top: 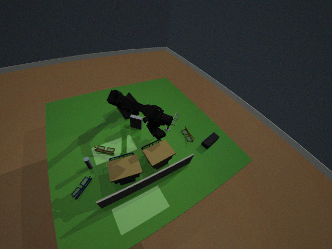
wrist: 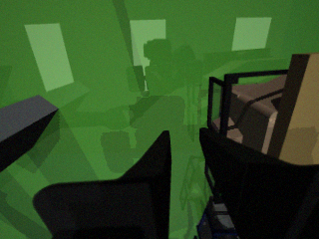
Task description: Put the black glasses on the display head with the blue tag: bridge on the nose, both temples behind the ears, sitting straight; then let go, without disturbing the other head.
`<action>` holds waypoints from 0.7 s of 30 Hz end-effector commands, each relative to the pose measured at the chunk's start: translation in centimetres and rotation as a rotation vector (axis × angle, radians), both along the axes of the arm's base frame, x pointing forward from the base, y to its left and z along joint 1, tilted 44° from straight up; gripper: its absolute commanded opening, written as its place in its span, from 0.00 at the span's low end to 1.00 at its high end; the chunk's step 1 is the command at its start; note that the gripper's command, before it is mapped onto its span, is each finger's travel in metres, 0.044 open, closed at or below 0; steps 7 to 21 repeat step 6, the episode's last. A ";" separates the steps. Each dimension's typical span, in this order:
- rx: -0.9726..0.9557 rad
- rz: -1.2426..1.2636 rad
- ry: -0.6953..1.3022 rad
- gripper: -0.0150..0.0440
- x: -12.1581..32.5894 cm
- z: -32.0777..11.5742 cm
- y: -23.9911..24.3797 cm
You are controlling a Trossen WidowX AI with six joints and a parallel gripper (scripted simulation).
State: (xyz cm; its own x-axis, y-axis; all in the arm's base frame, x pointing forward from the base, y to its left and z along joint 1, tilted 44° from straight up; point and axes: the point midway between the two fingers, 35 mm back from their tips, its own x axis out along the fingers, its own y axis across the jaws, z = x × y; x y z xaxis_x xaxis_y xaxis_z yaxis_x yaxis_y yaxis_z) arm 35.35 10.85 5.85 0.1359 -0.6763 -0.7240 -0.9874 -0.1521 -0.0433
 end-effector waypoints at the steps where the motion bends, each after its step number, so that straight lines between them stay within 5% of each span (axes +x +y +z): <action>1: 0.001 -0.004 0.006 0.44 -1.7 0.3 0.2; 4: 0.001 -0.004 0.006 0.44 -1.9 0.4 0.2; 6: 0.001 0.002 0.002 0.53 -1.3 0.3 0.2; 21: 0.001 0.002 0.002 0.53 -1.3 0.3 0.2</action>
